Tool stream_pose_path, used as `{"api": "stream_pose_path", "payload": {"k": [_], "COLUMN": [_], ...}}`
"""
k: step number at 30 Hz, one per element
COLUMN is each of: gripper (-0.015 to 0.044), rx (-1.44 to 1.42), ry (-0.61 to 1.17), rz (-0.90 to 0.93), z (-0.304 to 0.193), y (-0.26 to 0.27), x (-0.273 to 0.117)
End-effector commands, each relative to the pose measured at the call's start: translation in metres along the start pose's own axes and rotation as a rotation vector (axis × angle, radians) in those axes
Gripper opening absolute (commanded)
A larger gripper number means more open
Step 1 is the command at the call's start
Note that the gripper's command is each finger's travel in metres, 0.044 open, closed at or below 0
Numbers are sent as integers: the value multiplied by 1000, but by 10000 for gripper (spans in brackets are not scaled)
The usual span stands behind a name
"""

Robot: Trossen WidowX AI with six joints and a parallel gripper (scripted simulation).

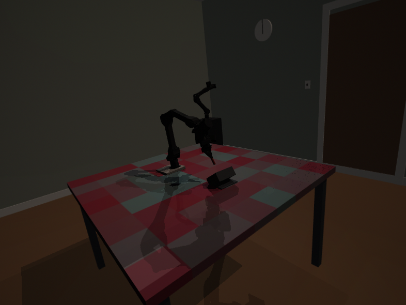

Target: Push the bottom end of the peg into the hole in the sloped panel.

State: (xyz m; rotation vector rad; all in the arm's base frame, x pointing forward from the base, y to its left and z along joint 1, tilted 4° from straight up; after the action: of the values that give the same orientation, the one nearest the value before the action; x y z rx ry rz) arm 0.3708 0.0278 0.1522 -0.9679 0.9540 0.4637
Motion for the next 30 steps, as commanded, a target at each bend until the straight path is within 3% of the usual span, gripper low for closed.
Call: {"api": "stream_pose_path", "payload": {"k": [1, 30], "gripper": [0, 0], "rx": [-14, -17], "ry": [1, -7], "rz": [4, -4], "z": [0, 3], "y": [4, 4], "x": [13, 40]}}
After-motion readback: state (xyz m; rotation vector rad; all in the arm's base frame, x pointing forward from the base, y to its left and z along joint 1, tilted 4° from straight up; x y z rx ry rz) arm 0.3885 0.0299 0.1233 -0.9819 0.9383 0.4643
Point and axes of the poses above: the point midway between the two fingers, 35 mm back from their tips, its own x axis out along the fingers, its own y axis across the jaws, z = x × y, the point moved 1 cm from there along -x, back along the fingers, and after that the axes turned 3 degrees about -x, right-handed, at the moved point
